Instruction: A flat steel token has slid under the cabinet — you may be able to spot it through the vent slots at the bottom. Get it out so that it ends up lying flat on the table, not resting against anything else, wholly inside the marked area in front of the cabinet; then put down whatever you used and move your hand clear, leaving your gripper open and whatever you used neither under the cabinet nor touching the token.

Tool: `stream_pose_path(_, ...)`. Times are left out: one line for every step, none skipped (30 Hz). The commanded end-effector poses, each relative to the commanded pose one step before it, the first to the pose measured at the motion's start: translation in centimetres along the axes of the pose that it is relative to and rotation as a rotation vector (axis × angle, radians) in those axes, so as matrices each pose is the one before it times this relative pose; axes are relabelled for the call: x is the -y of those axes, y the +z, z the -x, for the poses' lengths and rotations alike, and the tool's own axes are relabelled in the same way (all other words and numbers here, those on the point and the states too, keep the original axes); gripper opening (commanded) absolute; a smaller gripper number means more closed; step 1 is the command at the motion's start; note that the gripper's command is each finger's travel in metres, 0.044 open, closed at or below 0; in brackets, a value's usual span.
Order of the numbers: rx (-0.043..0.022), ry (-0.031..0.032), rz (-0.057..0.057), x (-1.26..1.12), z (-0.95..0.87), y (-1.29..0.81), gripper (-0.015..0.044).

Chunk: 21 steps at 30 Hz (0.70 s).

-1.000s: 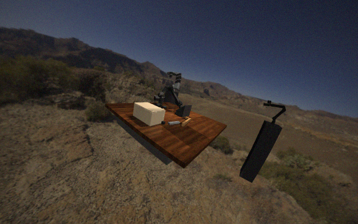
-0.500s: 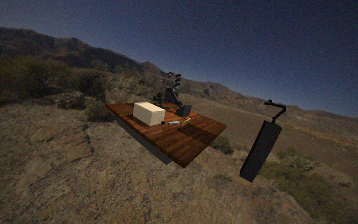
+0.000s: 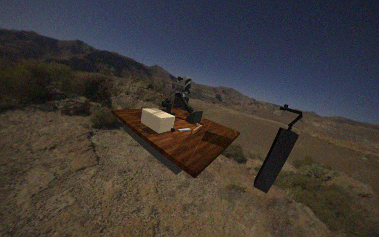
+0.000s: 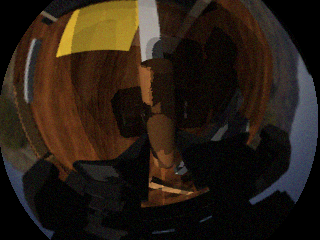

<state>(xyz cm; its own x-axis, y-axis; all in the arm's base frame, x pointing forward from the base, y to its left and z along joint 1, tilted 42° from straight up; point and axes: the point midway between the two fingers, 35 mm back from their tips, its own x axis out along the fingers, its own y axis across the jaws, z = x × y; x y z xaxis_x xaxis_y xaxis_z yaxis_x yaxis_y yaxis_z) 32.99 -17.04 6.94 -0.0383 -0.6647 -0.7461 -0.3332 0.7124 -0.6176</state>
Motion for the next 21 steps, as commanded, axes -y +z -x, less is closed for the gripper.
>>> stream_pose_path(0.00000,-0.00202,-0.0022,0.068,0.005,0.745,0.0000)
stream_pose_path(0.00005,0.00000,0.0000,0.002,0.002,0.115,0.0000)
stream_pose_path(0.00005,0.00000,0.0000,0.002,0.002,0.115,0.0000)
stream_pose_path(0.00005,0.00000,0.0000,0.002,0.002,0.115,0.0000)
stream_pose_path(0.00005,0.00000,0.0000,0.002,0.002,0.115,0.0000)
stream_pose_path(0.00005,0.00000,0.0000,0.002,0.002,0.116,0.0000)
stream_pose_path(0.00005,0.00000,0.0000,0.002,0.002,0.116,0.0000)
stream_pose_path(0.00005,0.00000,0.0000,0.002,0.002,0.116,0.0000)
stream_pose_path(0.00005,0.00000,0.0000,0.002,0.002,0.116,0.0000)
stream_pose_path(0.00005,0.00000,0.0000,0.002,0.002,0.116,0.0000)
stream_pose_path(0.00005,0.00000,0.0000,0.002,0.002,0.116,0.0000)
stream_pose_path(0.00005,0.00000,0.0000,0.002,0.002,0.116,0.0000)
stream_pose_path(0.00005,0.00000,0.0000,0.002,0.002,0.116,0.0000)
stream_pose_path(0.00005,0.00000,0.0000,0.002,0.002,0.116,0.0000)
stream_pose_path(0.00005,0.00000,0.0000,0.002,0.002,0.109,0.0000)
stream_pose_path(0.00005,0.00000,0.0000,0.002,0.002,0.109,0.0000)
stream_pose_path(0.00005,0.00000,0.0000,0.002,0.002,0.109,0.0000)
stream_pose_path(0.00005,0.00000,0.0000,0.002,0.002,0.109,0.0000)
stream_pose_path(0.00005,0.00000,0.0000,0.002,0.002,0.110,0.0000)
stream_pose_path(0.00005,0.00000,0.0000,0.002,0.002,0.110,0.0000)
stream_pose_path(0.00005,0.00000,0.0000,0.002,0.002,0.110,0.0000)
